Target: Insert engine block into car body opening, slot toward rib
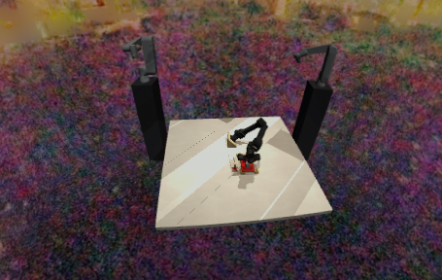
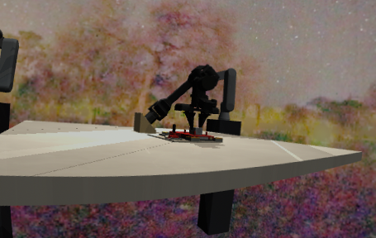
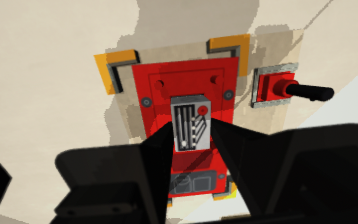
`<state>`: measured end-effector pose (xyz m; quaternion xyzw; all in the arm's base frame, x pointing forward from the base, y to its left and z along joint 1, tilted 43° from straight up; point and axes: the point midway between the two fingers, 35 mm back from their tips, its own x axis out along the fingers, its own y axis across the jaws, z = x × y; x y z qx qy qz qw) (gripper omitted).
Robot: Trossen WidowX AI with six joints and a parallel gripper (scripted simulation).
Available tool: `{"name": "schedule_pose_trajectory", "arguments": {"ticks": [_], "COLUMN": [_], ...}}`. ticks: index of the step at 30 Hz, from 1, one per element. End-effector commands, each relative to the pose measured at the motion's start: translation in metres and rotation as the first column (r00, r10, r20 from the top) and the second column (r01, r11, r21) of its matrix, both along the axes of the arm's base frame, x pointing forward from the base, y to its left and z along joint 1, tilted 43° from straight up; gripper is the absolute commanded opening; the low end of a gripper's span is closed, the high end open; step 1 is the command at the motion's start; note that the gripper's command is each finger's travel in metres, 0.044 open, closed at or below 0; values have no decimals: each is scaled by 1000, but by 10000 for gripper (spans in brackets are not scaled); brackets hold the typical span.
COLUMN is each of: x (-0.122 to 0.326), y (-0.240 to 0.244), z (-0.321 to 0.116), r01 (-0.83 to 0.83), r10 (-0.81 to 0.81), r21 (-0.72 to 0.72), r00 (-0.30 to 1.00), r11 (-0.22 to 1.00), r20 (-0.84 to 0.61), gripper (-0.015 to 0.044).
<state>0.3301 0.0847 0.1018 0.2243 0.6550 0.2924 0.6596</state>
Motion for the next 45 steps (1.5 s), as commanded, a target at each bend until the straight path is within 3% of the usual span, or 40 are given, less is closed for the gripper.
{"name": "schedule_pose_trajectory", "arguments": {"ticks": [1, 38, 45], "x": [0, 0, 0], "y": [1, 2, 2], "z": [-1, -2, -2], "r01": [5, 5, 0], "r10": [-5, -5, 0], "r21": [4, 4, 0], "r00": [1000, 1000, 1000], "r11": [1000, 1000, 1000], "r20": [-5, -5, 0], "gripper": [160, 160, 343]}}
